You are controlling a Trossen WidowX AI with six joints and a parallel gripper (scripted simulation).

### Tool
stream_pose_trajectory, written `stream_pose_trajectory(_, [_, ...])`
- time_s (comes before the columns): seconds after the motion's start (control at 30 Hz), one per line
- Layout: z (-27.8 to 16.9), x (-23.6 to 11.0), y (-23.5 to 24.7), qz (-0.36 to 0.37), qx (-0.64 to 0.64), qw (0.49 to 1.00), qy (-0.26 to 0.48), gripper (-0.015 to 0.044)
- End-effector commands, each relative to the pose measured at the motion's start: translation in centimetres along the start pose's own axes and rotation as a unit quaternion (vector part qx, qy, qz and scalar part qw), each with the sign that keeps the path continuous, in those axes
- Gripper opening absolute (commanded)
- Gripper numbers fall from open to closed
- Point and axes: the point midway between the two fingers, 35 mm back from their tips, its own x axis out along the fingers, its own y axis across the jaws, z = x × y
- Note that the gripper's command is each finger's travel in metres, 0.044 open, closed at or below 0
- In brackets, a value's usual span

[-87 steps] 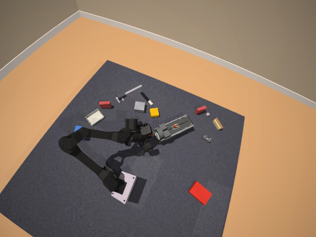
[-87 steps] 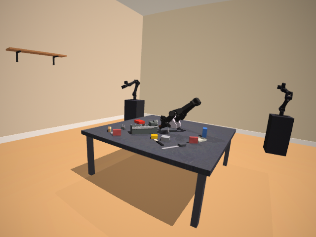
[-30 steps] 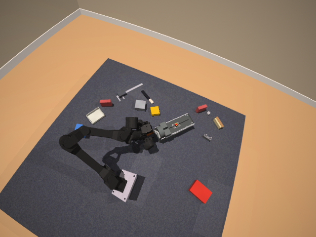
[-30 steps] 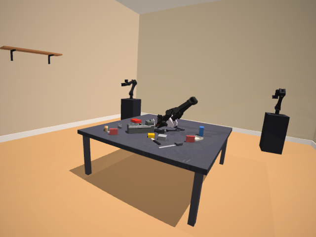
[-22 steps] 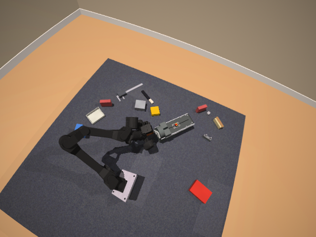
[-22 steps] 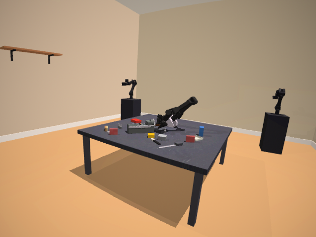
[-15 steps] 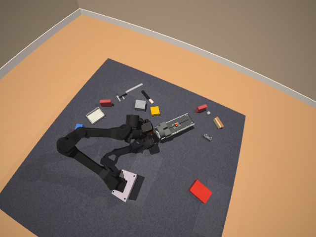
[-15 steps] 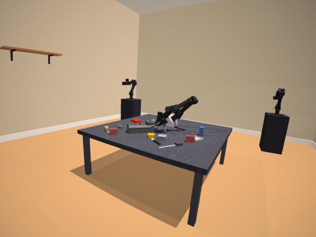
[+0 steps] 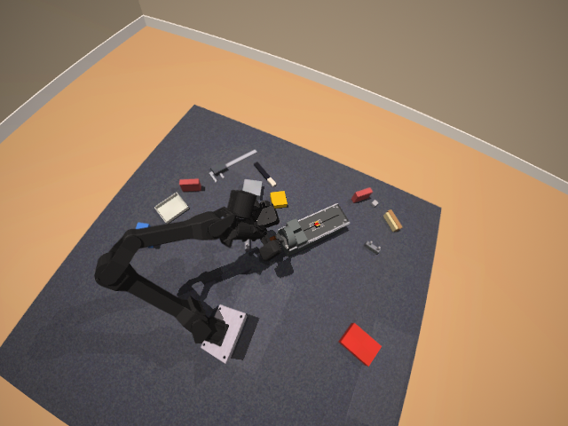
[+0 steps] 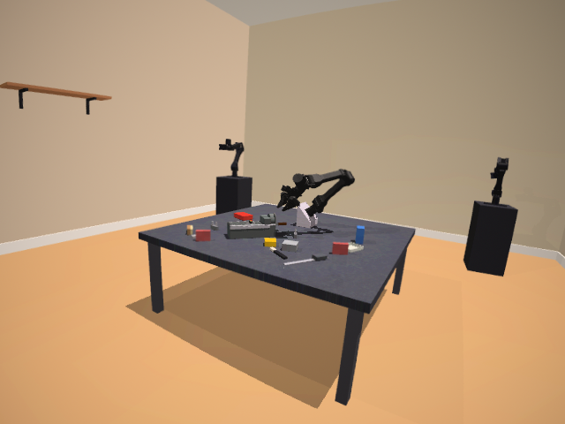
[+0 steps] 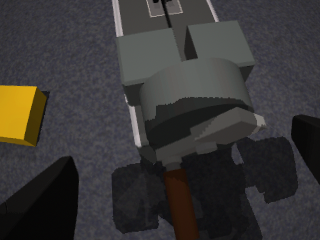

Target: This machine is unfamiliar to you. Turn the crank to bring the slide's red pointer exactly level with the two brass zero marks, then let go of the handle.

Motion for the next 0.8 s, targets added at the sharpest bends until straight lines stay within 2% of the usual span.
stream_pose_trajectory(0.0, [2.2, -2.7, 0.0, 0.004, -0.001, 1.0, -0.003, 0.044])
stream_pose_trajectory(0.13, [2.8, -3.0, -0.1, 0.007, -0.006, 1.0, -0.002, 0.044])
stream_pose_trajectory(0.77, [9.9, 3.2, -2.3, 0.125, -0.141, 0.982, 0.012, 0.044])
